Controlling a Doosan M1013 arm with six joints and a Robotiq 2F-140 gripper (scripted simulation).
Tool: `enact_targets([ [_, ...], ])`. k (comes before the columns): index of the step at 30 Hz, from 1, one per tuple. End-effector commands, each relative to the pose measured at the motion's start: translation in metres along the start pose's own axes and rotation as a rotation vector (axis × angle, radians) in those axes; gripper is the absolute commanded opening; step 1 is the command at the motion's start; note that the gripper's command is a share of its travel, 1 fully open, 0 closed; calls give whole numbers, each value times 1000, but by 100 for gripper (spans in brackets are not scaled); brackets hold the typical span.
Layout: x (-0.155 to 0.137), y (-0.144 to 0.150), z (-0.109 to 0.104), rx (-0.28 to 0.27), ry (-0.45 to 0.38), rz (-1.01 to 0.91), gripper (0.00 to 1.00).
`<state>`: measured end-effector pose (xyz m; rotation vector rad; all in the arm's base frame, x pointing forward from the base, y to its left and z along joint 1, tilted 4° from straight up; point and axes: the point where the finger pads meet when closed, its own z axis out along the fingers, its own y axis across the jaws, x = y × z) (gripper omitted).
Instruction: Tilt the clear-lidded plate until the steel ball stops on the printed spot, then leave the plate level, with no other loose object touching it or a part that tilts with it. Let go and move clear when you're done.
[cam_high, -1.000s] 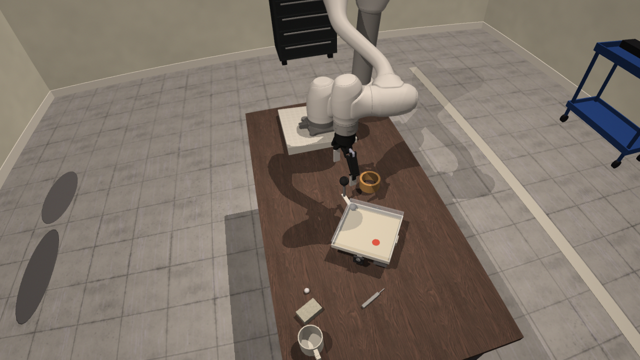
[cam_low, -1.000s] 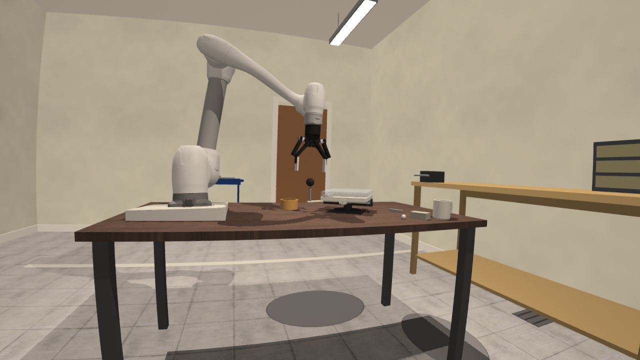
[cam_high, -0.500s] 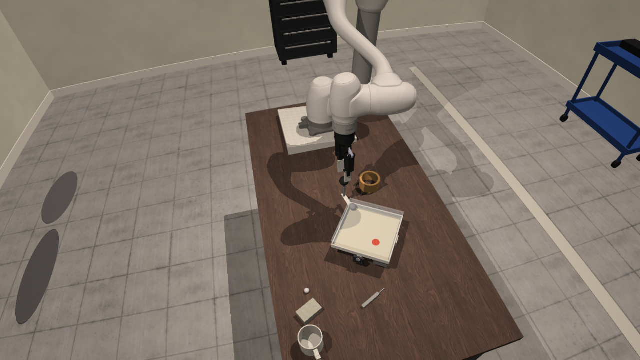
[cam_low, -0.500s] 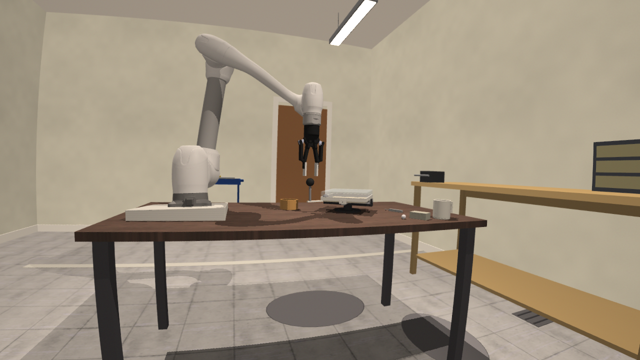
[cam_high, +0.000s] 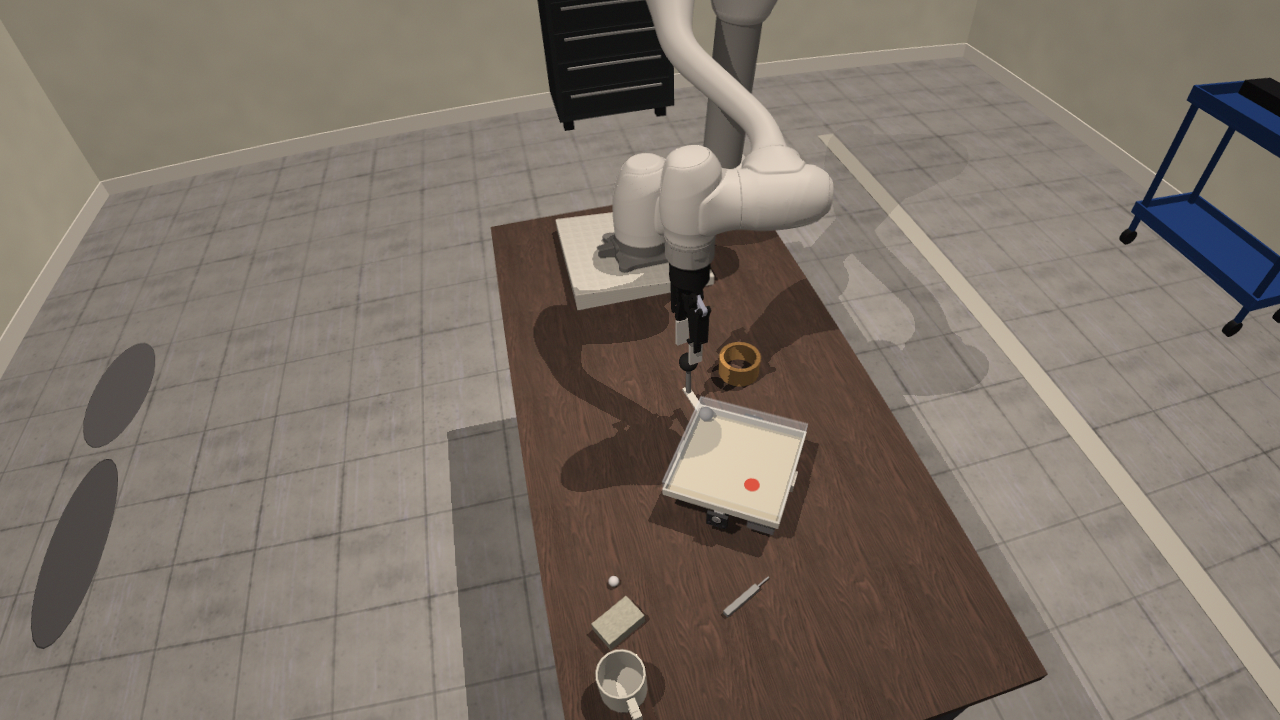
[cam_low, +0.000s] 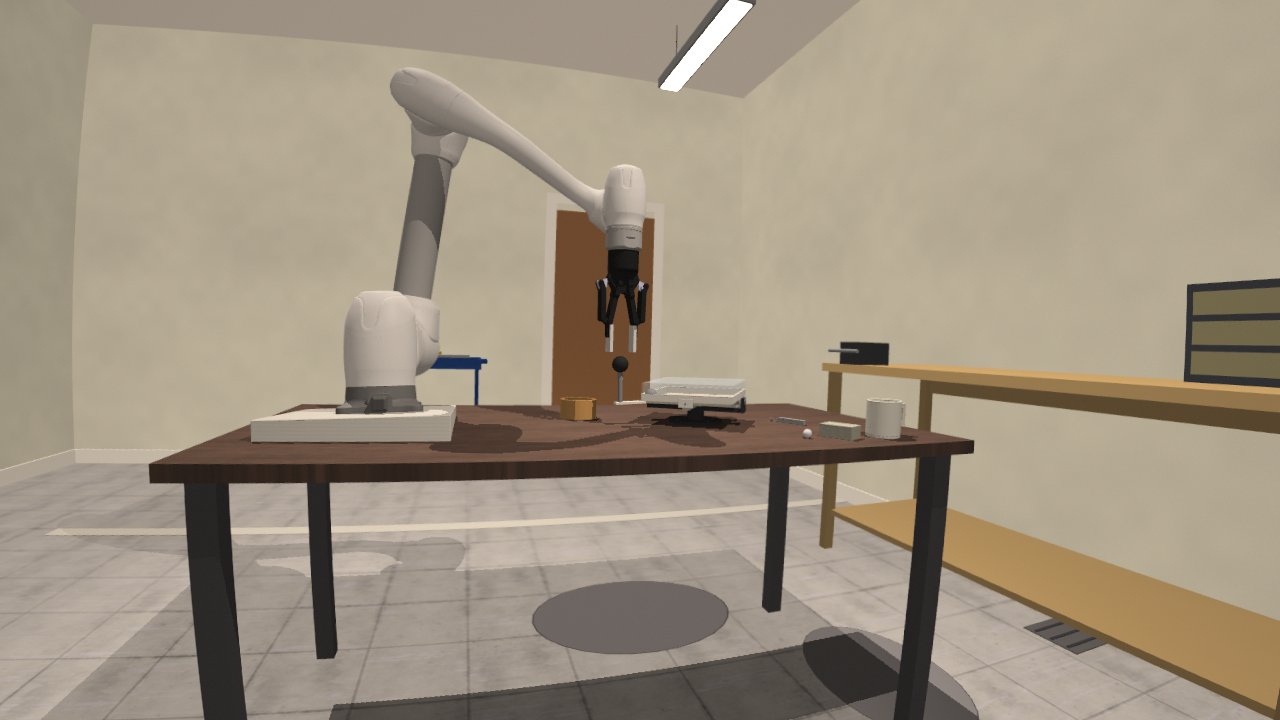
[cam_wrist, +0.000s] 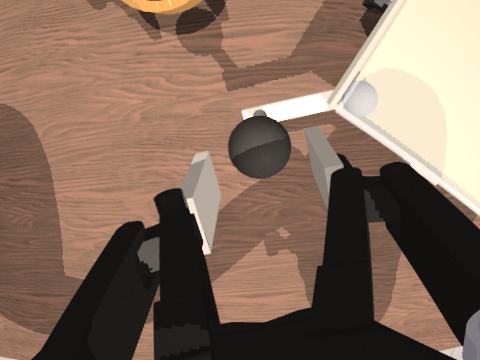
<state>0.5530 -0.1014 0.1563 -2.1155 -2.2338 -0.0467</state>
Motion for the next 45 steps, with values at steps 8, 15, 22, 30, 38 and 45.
enact_targets([
  [8, 0, 0, 0, 0, 0, 0, 36],
  [15, 0, 0, 0, 0, 0, 0, 36],
  [22, 0, 0, 2, -1, 1, -1, 36],
  [30, 0, 0, 7, -1, 1, -2, 36],
  [38, 0, 0, 12, -1, 1, -2, 36],
  [45, 0, 0, 18, -1, 1, -2, 36],
])
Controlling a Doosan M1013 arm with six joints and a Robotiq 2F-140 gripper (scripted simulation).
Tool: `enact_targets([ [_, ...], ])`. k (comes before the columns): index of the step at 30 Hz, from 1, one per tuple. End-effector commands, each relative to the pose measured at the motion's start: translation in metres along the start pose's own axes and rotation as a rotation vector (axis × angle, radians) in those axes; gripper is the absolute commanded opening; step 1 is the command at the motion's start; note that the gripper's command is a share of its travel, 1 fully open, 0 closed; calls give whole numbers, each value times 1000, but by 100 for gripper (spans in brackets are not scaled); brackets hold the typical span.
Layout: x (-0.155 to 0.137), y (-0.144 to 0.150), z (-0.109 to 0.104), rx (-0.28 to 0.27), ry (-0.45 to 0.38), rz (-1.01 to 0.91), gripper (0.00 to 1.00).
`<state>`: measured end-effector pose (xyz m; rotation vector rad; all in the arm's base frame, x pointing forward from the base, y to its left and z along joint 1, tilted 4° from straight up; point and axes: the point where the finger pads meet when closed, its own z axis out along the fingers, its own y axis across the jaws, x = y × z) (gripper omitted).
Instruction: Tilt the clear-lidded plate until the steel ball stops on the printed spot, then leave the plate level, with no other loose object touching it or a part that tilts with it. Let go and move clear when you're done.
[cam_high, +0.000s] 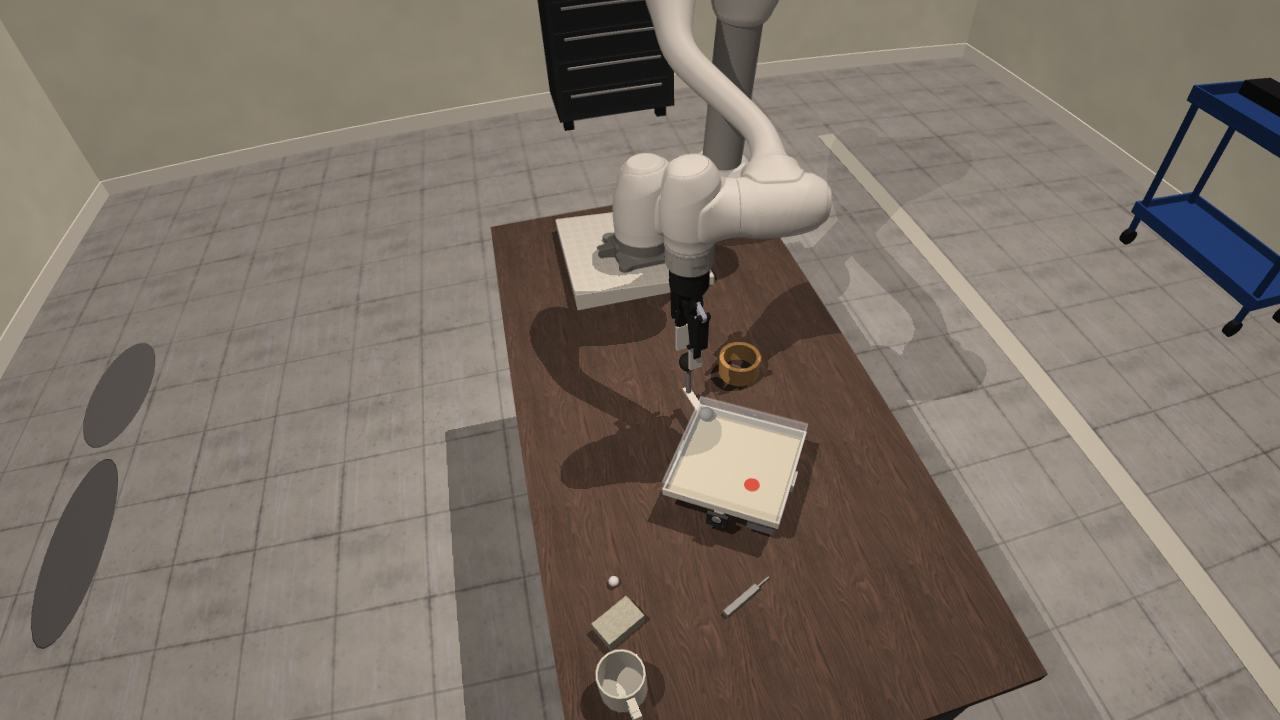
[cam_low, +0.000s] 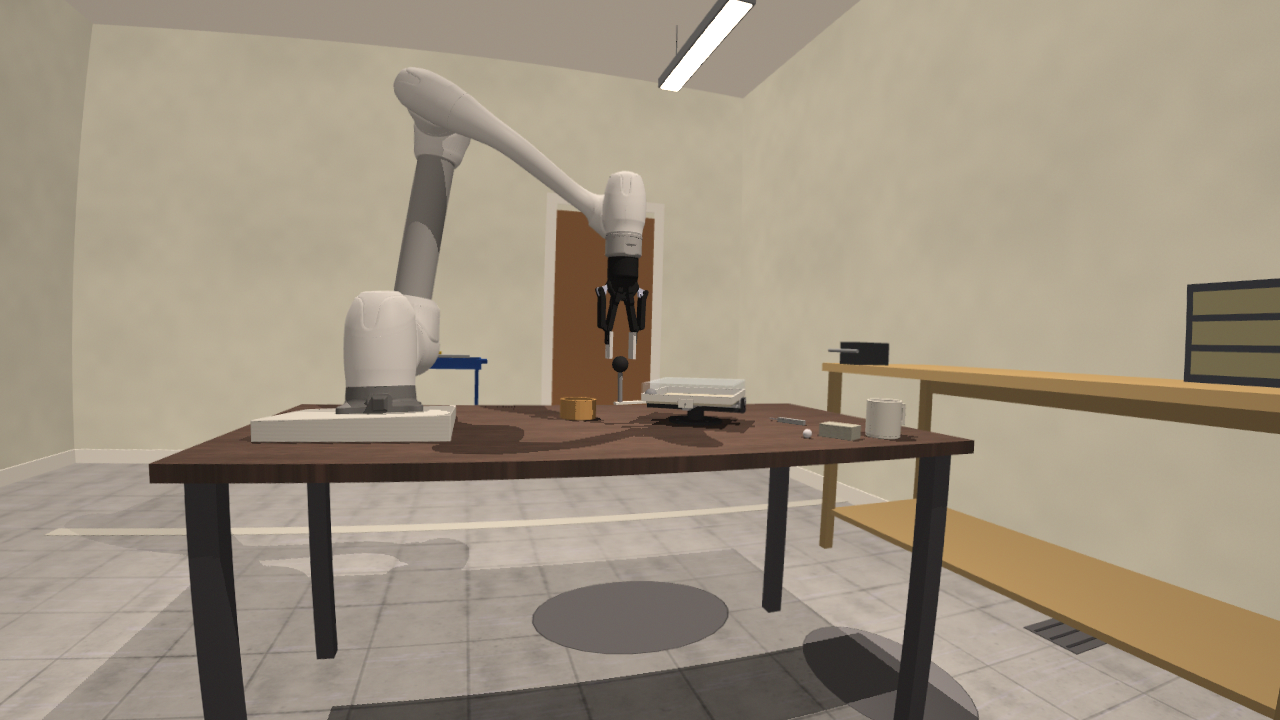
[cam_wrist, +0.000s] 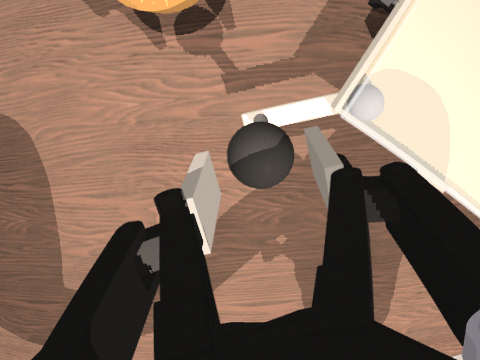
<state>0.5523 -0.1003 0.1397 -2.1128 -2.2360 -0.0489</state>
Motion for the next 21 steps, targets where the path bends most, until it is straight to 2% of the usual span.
enact_targets([
  [1, 0, 0, 2, 0, 0, 0, 36],
  [21, 0, 0, 10, 0, 0, 0, 36],
])
